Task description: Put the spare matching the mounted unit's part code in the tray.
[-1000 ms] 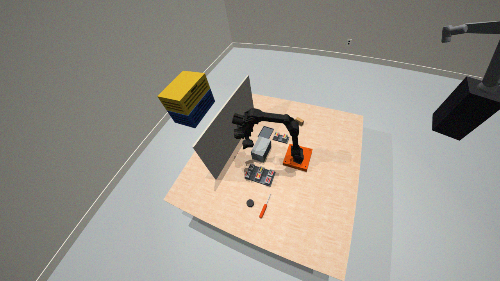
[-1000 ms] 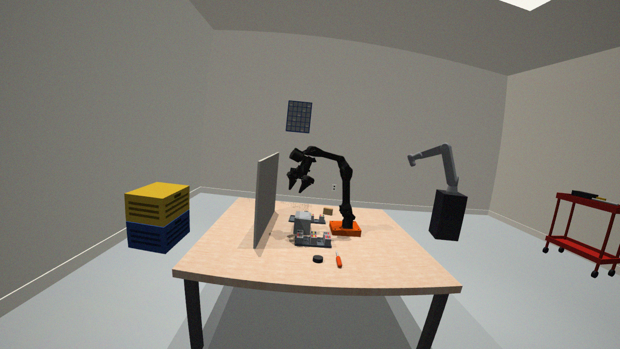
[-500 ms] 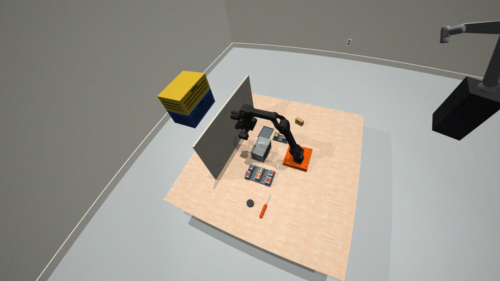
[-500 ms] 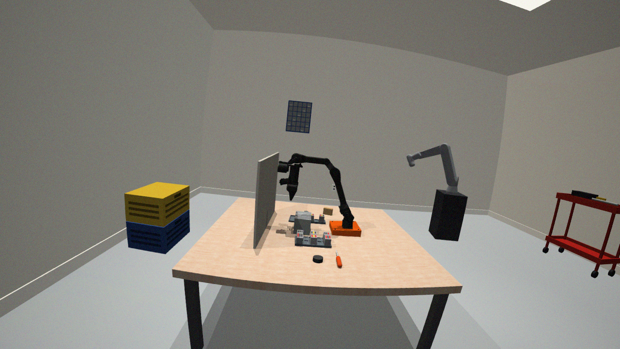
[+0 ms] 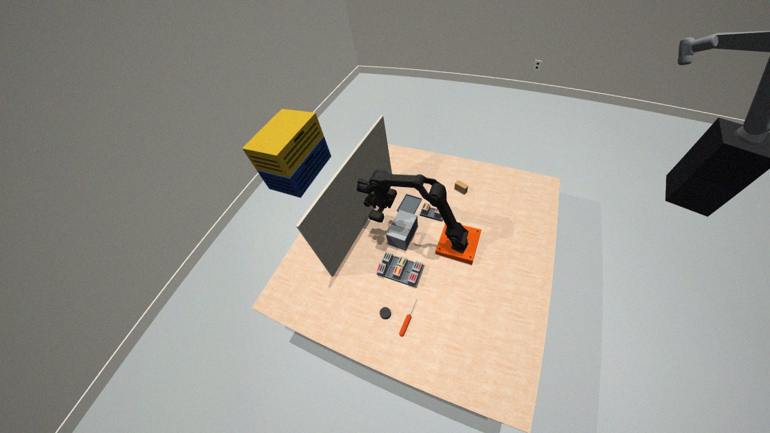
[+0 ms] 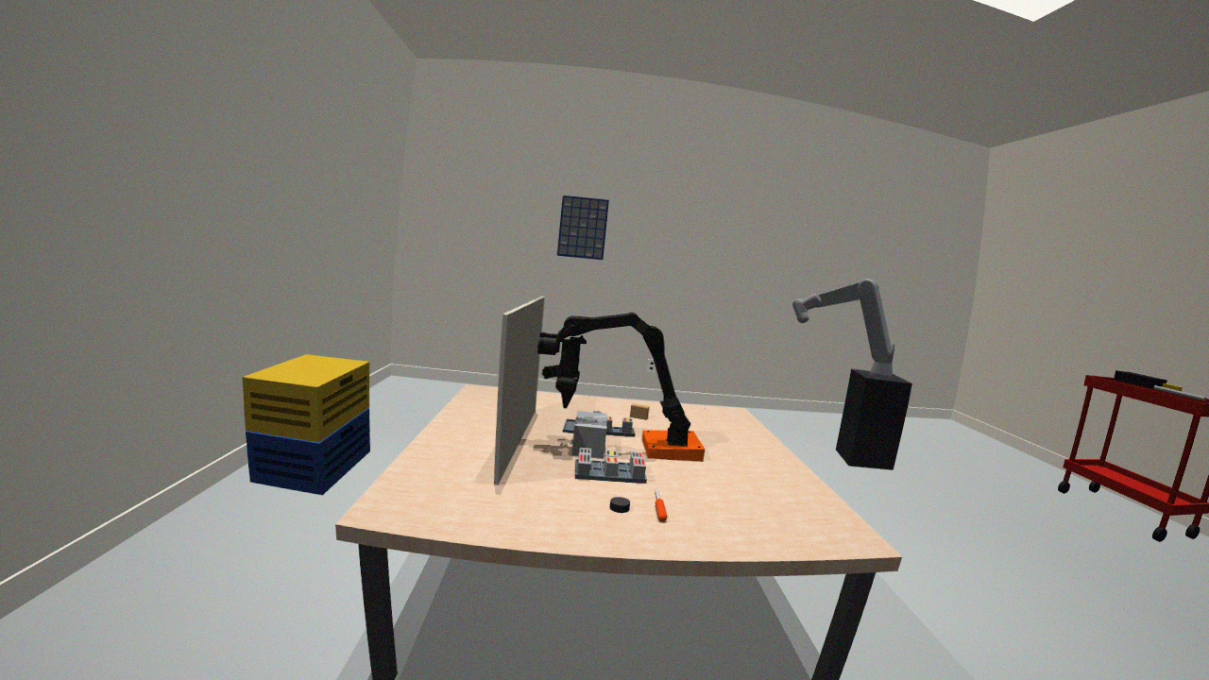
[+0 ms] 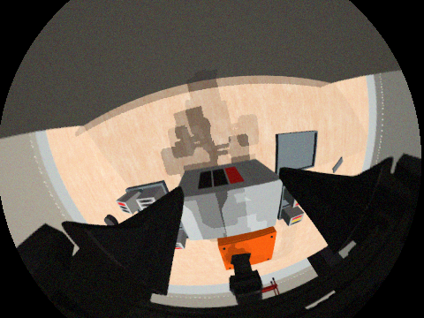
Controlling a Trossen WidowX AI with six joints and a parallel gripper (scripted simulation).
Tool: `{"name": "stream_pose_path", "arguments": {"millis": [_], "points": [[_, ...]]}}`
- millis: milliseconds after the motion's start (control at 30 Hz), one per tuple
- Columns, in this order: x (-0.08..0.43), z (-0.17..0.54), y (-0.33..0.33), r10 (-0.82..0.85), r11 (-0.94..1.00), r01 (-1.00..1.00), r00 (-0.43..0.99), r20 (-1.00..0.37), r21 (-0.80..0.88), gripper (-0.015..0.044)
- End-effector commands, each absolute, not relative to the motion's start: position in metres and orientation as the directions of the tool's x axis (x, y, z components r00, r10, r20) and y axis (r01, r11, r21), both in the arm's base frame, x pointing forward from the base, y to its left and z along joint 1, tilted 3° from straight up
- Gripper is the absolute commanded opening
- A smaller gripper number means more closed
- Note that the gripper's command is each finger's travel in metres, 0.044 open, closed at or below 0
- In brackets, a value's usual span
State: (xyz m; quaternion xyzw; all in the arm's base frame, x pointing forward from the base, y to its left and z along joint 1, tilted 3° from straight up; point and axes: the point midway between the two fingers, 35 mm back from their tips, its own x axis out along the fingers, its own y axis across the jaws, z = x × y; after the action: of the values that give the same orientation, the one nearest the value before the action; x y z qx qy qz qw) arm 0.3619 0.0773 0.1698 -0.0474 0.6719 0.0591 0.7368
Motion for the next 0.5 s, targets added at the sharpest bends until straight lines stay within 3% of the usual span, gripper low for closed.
{"name": "stream_pose_path", "arguments": {"millis": [0, 233, 467], "points": [[0.362, 0.168, 0.076, 0.02, 0.989, -0.146, 0.092, -0.996, 0.007, 0.044], [0.36, 0.168, 0.079, 0.021, 0.987, -0.16, 0.092, -0.996, 0.006, 0.044], [0.279, 0.164, 0.164, 0.05, 0.764, -0.645, 0.078, -0.996, -0.012, 0.044]]}}
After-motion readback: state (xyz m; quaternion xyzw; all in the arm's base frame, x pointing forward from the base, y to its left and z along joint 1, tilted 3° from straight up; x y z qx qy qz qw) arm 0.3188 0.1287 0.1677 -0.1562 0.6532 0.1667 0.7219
